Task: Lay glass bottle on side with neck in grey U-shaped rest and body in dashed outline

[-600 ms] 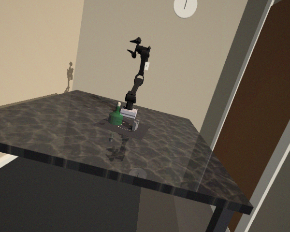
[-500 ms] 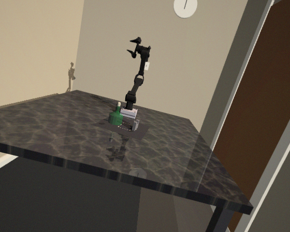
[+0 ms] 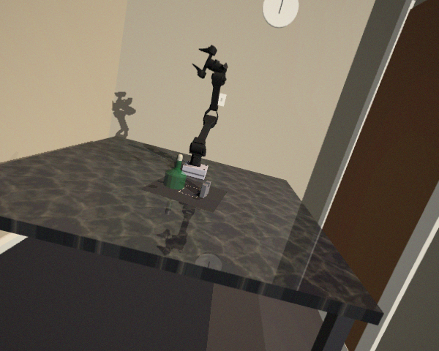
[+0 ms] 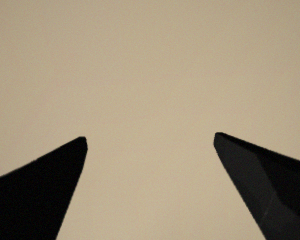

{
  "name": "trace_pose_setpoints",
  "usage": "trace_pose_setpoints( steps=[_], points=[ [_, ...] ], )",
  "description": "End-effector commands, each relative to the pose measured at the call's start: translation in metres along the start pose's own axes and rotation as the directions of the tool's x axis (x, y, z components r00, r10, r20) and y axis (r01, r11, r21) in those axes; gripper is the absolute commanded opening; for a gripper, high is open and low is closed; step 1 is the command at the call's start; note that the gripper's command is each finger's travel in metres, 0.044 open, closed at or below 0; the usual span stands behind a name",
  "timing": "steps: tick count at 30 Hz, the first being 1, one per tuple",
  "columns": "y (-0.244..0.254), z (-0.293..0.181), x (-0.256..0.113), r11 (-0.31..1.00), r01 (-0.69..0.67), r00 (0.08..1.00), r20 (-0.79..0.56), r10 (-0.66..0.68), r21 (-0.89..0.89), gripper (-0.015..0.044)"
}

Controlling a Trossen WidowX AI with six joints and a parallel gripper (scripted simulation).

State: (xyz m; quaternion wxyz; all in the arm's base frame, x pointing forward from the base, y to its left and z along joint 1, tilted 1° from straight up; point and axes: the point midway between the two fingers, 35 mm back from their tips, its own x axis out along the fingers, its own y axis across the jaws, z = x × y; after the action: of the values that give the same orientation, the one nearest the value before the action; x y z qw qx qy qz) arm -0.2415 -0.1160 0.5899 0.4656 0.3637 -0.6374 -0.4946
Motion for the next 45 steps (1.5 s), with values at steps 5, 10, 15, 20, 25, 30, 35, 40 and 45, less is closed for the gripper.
trace_pose_setpoints(
  steps=[5,10,15,20,25,30,35,40,45],
  points=[
    [0.034,-0.048,-0.011,0.983,-0.163,0.986,-0.001,0.164,-0.081,0.044],
    [0.06,-0.113,-0.027,0.936,-0.31,0.951,-0.079,0.3,-0.165,0.044],
    [0.071,-0.187,-0.046,0.866,-0.445,0.89,-0.218,0.4,-0.228,0.044],
    [0.063,-0.267,-0.067,0.796,-0.55,0.808,-0.399,0.433,-0.251,0.044],
    [0.035,-0.344,-0.089,0.743,-0.619,0.71,-0.587,0.389,-0.256,0.044],
    [-0.012,-0.41,-0.113,0.725,-0.644,0.595,-0.755,0.275,-0.243,0.044],
    [-0.076,-0.465,-0.139,0.744,-0.616,0.466,-0.881,0.079,-0.258,0.044],
    [-0.146,-0.498,-0.167,0.778,-0.548,0.326,-0.935,-0.142,-0.309,0.044],
    [-0.225,-0.512,-0.196,0.794,-0.428,0.174,-0.901,-0.397,-0.432,0.044]
  ],
)
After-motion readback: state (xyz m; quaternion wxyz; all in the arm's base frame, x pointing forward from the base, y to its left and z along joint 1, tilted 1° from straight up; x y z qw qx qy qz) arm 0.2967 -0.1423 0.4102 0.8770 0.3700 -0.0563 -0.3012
